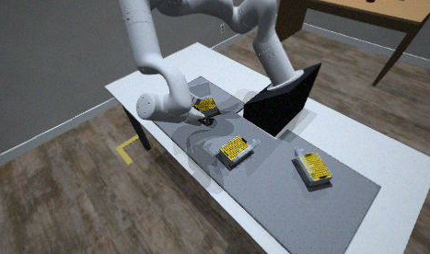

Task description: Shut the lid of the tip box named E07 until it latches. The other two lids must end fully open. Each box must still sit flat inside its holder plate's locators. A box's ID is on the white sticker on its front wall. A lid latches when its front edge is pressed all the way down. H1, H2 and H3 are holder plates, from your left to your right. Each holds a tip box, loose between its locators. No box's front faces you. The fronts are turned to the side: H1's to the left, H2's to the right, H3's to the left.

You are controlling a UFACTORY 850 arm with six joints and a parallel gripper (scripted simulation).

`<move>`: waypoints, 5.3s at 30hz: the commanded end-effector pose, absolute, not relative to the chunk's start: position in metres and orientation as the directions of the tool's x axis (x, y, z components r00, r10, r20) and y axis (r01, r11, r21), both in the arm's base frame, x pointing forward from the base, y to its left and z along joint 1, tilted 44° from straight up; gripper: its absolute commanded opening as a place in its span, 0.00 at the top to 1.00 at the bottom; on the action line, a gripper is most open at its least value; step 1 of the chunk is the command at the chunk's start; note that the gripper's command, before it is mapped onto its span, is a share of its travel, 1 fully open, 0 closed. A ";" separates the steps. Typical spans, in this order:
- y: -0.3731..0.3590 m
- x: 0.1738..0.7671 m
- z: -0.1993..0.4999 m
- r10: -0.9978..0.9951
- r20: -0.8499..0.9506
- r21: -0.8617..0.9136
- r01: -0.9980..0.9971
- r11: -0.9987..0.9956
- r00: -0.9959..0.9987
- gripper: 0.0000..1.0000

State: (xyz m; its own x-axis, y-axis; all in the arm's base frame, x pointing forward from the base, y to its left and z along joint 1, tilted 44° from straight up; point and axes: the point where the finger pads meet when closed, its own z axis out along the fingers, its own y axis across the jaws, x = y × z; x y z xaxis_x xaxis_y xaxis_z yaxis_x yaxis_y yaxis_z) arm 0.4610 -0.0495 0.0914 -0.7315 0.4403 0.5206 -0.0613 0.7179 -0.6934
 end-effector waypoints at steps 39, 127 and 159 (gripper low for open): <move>-0.056 0.461 0.084 0.919 0.076 -0.322 0.862 0.390 -0.387 0.00; -0.167 0.468 -0.031 0.919 0.076 -0.323 0.862 0.390 -0.387 0.00; -0.088 0.463 0.052 0.919 0.076 -0.323 0.862 0.390 -0.387 0.00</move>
